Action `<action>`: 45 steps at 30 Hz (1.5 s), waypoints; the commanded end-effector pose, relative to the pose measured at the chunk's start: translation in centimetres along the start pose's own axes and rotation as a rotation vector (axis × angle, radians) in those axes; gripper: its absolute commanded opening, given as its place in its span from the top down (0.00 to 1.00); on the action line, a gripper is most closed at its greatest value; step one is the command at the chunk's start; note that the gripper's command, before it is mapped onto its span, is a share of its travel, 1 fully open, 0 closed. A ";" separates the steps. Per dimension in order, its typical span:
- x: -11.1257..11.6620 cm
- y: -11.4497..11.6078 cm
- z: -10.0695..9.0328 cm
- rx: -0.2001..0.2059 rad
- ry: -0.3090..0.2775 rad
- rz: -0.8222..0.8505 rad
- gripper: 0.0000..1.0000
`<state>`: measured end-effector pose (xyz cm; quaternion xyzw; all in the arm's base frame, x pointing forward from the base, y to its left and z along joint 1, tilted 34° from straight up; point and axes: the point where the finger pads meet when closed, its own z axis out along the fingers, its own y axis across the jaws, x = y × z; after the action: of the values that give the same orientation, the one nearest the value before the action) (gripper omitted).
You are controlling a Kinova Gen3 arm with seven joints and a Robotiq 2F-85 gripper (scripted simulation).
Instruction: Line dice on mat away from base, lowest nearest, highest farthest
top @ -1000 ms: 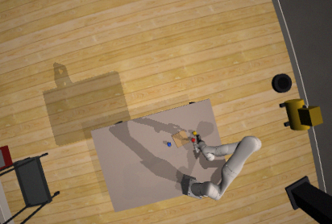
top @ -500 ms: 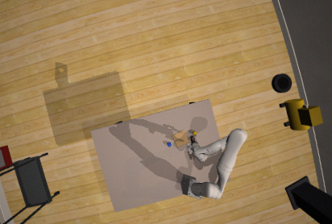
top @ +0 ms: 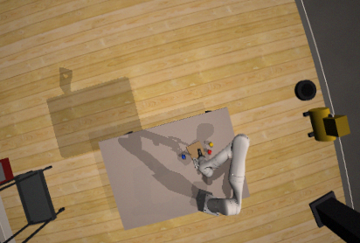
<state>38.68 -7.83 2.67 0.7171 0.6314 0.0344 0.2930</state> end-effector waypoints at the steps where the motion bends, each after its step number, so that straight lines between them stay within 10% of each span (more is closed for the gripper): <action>1: 3.2 0.0 -0.1 -0.001 0.017 -0.017 0.00; 19: 8.7 0.6 -0.3 -0.007 0.017 -0.016 0.00; 45: 8.9 0.6 -0.4 -0.008 0.019 -0.019 0.00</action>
<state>40.84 0.56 0.41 0.7067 0.6443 0.0418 0.2894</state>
